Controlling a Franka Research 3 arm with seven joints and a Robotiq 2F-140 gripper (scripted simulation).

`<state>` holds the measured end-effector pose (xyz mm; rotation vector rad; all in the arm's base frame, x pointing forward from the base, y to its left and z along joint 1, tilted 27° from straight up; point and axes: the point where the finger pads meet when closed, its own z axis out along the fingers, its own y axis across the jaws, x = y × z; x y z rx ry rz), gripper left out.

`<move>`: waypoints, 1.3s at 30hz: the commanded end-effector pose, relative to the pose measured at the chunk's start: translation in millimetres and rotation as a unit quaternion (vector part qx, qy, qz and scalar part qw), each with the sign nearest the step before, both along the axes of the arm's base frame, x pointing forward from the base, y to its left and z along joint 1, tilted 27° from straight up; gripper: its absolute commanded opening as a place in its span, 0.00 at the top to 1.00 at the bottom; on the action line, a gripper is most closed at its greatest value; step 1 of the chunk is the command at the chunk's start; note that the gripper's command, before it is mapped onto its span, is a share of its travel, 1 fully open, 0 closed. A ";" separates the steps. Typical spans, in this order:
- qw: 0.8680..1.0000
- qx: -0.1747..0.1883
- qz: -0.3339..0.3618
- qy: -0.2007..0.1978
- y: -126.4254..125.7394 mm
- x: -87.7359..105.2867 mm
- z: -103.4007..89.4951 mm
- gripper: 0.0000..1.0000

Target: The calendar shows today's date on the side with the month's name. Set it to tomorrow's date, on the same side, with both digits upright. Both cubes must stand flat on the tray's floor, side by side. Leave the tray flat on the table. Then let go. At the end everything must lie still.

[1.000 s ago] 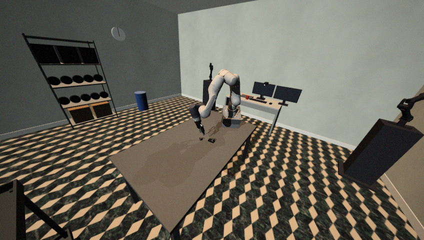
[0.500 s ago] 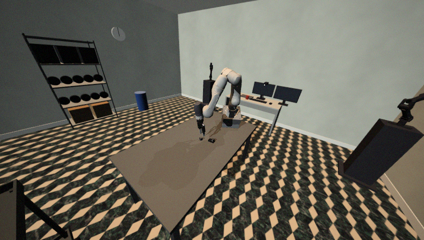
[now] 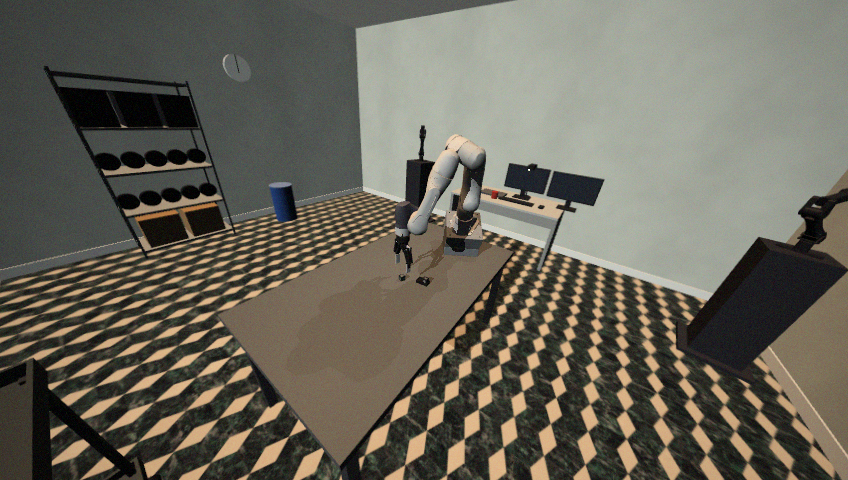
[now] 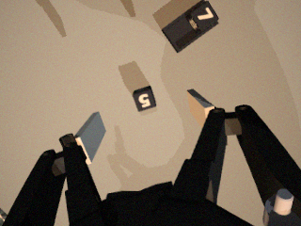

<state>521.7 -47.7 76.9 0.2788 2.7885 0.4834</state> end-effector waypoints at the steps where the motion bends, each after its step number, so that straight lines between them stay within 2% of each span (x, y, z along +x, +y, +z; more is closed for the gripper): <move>1: 0.999 -0.012 0.032 -0.028 -3.8 2.1 0.6 0.00; 13: 0.999 -0.013 0.036 -0.029 -3.8 2.0 0.5 0.00; 17: 0.992 -0.038 0.108 -0.047 -4.0 0.3 -1.7 0.00; 22: 0.985 -0.053 0.152 -0.059 -4.1 -0.7 -3.0 0.00; 25: 0.985 -0.054 0.155 -0.059 -4.1 -0.7 -3.1 0.00; 26: 0.979 -0.062 0.180 -0.066 -4.1 -1.2 -3.7 0.00; 37: 0.957 -0.088 0.261 -0.088 -4.2 -2.8 -5.6 0.00; 39: 0.950 -0.095 0.282 -0.093 -4.2 -3.1 -6.1 0.00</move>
